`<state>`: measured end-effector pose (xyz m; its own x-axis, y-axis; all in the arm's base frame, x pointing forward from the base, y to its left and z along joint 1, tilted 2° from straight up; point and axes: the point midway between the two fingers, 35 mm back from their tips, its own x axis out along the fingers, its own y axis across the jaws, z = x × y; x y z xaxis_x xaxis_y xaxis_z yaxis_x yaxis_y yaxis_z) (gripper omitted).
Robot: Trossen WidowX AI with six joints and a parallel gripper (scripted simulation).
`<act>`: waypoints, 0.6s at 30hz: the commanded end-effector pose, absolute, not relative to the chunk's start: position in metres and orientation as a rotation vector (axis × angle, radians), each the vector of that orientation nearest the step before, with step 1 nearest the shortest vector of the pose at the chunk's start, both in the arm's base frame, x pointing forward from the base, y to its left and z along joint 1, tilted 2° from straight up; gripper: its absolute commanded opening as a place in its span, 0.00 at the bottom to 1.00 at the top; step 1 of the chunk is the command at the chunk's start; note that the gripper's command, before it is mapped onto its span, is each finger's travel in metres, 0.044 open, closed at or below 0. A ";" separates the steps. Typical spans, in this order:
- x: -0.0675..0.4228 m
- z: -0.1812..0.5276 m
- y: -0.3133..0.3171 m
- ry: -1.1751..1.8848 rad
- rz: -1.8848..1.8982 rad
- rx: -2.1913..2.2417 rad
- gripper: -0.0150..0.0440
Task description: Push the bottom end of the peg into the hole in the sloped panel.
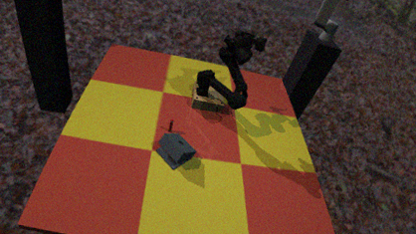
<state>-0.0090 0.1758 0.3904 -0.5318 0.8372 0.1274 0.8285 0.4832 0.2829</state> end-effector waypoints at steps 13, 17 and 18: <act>-0.060 0.426 0.145 2.652 0.968 1.303 1.00; -0.077 0.437 0.129 2.632 1.142 1.230 1.00; -0.081 0.440 0.125 2.626 1.185 1.211 1.00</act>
<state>-0.0699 0.1359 0.4323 -0.6734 0.6933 0.2566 0.6758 0.4365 0.5939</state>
